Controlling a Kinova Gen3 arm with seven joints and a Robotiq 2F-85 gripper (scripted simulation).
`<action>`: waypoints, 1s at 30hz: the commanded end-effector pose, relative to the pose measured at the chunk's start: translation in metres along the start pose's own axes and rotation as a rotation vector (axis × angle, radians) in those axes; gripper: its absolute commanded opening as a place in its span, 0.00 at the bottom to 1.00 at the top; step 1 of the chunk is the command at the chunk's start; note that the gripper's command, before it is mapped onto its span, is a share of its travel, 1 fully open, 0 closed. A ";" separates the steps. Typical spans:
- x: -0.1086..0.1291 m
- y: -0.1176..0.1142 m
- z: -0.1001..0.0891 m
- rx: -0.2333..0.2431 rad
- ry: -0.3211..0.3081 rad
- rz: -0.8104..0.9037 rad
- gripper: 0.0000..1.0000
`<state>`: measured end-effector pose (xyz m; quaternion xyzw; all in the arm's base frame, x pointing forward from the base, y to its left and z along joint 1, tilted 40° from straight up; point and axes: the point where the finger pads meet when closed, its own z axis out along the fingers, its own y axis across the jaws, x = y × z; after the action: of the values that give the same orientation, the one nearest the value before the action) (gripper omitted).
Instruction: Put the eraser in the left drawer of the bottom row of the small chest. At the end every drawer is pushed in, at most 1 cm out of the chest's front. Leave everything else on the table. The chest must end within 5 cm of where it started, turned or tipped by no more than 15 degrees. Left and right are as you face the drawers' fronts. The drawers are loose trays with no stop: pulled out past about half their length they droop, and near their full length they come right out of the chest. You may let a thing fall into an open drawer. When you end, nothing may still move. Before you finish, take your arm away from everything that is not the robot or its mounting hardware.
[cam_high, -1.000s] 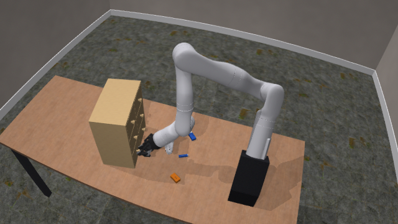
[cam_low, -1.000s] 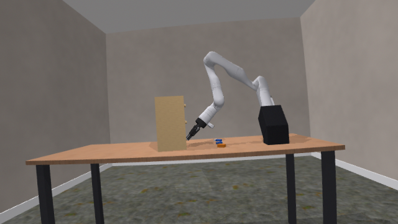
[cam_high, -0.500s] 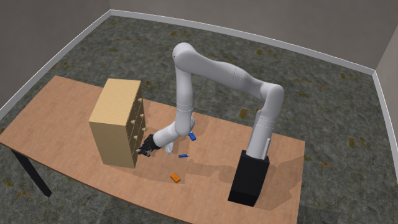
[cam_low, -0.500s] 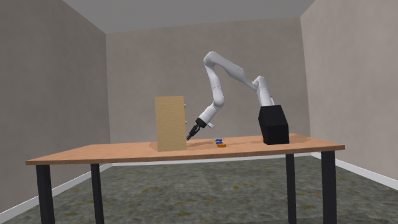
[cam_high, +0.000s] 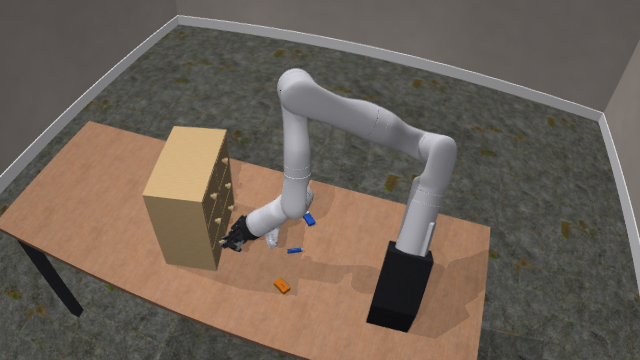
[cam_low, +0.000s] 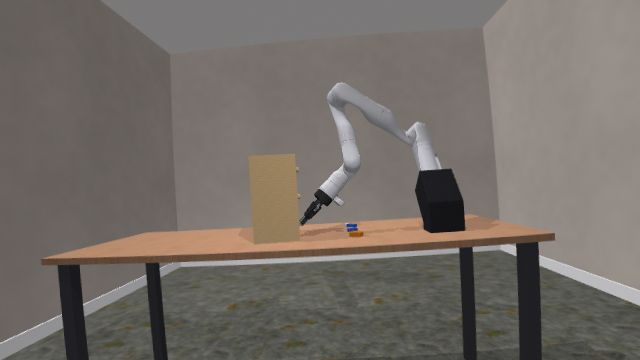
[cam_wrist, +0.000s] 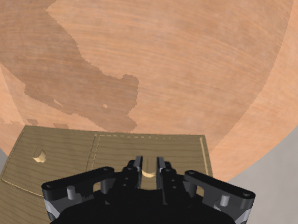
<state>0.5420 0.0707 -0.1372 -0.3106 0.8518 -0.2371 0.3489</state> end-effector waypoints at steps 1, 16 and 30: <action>-0.003 0.001 0.000 -0.002 -0.002 -0.006 0.13; 0.000 -0.001 -0.004 0.001 -0.008 -0.009 0.13; 0.009 0.000 -0.013 0.000 -0.007 -0.009 0.13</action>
<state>0.5320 0.0676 -0.1327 -0.3170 0.8479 -0.2394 0.3512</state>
